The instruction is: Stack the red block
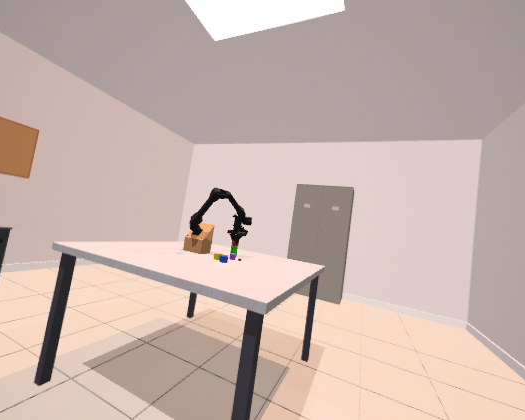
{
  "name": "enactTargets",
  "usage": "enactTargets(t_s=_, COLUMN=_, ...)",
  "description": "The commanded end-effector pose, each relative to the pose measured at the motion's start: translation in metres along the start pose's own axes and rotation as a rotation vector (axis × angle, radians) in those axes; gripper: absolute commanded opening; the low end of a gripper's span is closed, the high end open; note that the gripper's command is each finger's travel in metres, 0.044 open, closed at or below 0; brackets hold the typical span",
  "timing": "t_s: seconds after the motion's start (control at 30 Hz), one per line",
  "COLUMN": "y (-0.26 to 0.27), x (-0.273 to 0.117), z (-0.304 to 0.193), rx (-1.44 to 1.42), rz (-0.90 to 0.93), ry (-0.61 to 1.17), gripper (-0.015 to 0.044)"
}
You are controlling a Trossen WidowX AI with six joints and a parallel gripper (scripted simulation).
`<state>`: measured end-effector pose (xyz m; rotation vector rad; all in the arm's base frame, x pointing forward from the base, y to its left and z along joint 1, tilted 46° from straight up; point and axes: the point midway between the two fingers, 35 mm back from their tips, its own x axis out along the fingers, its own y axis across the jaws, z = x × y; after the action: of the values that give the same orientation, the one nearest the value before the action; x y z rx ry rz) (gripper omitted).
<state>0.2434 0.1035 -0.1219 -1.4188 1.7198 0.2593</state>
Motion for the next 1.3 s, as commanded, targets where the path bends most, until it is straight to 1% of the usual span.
enactTargets(t_s=0.0, y=0.0014, x=0.0030, z=-0.0016, rx=-0.008, rz=-0.001, ry=0.010, gripper=0.0000)
enactTargets(t_s=1.27, y=0.0013, x=0.0033, z=-0.0015, rx=-0.009, rz=-0.001, ry=0.009, gripper=0.0000)
